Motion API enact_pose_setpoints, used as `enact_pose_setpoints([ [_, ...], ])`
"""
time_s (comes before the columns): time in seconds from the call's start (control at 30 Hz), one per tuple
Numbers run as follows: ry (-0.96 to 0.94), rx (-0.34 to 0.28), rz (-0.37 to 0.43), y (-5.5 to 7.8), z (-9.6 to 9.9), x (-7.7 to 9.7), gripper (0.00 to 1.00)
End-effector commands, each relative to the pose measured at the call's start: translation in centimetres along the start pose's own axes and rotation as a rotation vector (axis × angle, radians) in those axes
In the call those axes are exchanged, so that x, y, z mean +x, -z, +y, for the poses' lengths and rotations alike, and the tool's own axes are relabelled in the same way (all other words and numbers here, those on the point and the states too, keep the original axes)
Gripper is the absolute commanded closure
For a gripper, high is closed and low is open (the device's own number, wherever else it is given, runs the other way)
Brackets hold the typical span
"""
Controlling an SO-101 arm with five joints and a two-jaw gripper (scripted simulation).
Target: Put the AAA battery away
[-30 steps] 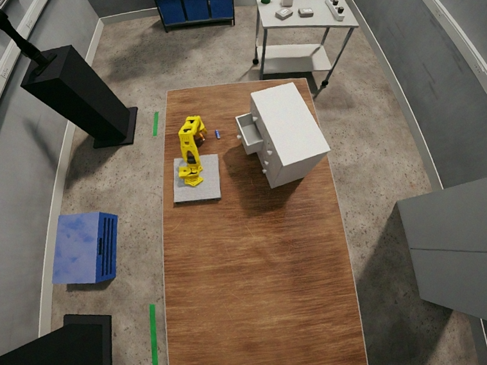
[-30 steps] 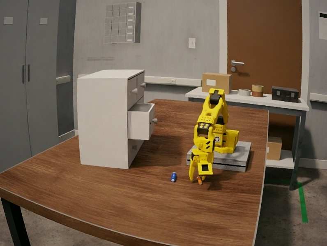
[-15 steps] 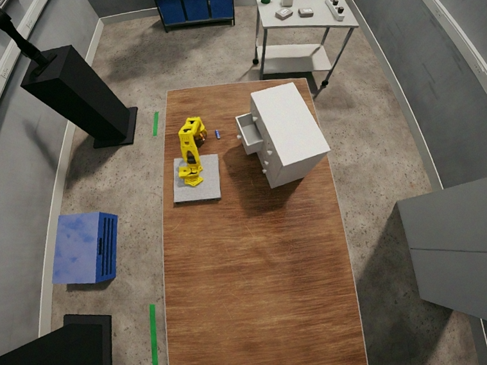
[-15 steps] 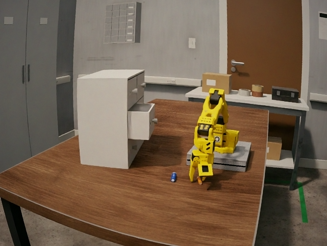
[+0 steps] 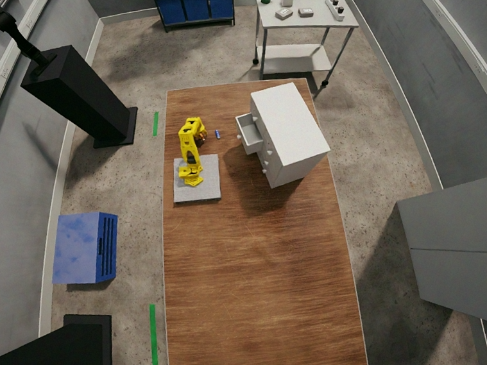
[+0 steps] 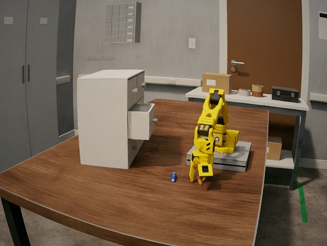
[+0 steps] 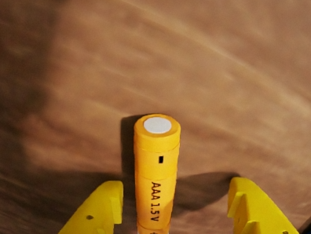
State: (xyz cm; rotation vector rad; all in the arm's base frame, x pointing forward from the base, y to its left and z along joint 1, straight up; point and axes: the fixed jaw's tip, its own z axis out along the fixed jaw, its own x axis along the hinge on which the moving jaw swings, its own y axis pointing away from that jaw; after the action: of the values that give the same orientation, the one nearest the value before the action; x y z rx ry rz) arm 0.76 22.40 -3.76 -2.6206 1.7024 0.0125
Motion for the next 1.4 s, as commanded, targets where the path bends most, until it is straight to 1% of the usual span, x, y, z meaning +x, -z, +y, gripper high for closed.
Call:
enact_pose_setpoints([
  [0.0, 0.007, -0.012, 0.019, -0.46, 0.29, 0.44, 0.83],
  [1.37, 0.007, -0.012, 0.019, -0.46, 0.29, 0.44, 0.98],
])
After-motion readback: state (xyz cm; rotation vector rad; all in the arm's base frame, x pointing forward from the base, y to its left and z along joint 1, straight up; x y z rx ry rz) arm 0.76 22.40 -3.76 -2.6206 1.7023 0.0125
